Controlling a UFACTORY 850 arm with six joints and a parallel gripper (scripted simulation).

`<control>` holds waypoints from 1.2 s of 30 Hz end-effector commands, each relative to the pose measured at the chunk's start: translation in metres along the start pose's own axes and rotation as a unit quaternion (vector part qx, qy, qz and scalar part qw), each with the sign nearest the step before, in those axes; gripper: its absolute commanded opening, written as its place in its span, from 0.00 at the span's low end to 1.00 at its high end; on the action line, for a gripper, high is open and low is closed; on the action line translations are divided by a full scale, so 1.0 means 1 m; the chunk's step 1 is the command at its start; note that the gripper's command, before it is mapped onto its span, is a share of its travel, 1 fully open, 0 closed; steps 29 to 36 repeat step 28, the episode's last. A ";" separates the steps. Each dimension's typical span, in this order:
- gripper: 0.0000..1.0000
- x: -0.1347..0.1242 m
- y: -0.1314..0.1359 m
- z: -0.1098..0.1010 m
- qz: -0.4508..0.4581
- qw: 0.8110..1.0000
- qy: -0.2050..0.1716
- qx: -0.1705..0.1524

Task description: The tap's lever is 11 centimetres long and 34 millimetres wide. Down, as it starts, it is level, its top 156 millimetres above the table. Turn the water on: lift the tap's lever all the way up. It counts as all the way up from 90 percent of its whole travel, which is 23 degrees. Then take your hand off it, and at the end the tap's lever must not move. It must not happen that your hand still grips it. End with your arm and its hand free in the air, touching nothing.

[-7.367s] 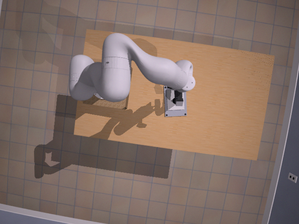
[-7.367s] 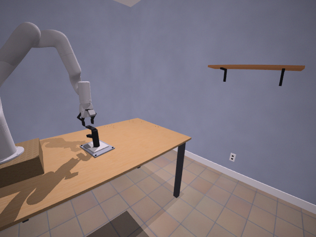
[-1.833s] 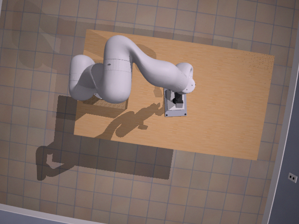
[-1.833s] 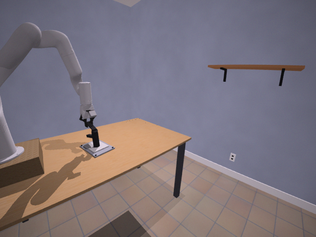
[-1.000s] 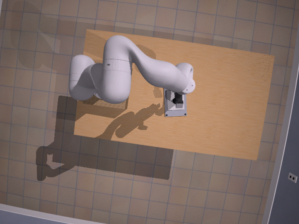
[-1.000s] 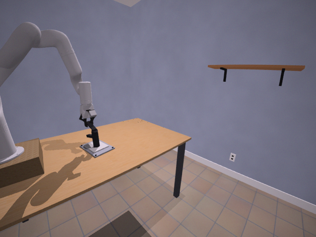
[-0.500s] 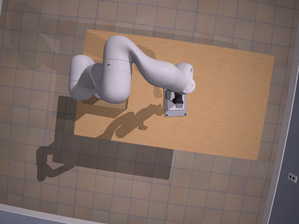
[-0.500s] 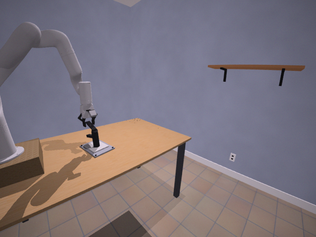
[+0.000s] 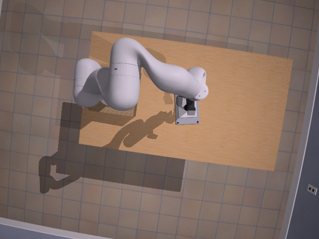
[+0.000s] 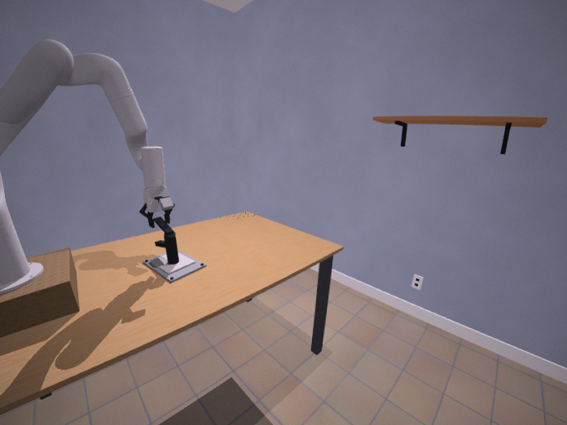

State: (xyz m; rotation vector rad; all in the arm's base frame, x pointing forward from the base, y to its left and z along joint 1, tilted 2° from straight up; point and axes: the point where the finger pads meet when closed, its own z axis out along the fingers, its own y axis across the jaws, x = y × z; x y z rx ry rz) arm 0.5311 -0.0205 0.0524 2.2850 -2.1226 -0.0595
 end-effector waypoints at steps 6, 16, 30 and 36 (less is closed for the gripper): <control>0.73 0.000 -0.001 -0.001 0.000 1.000 0.000 0.001; 0.73 0.000 -0.001 -0.001 0.000 1.000 0.000 0.001; 0.73 0.000 -0.001 -0.015 0.000 1.000 0.000 0.001; 0.73 0.000 -0.001 -0.015 0.000 1.000 0.000 0.001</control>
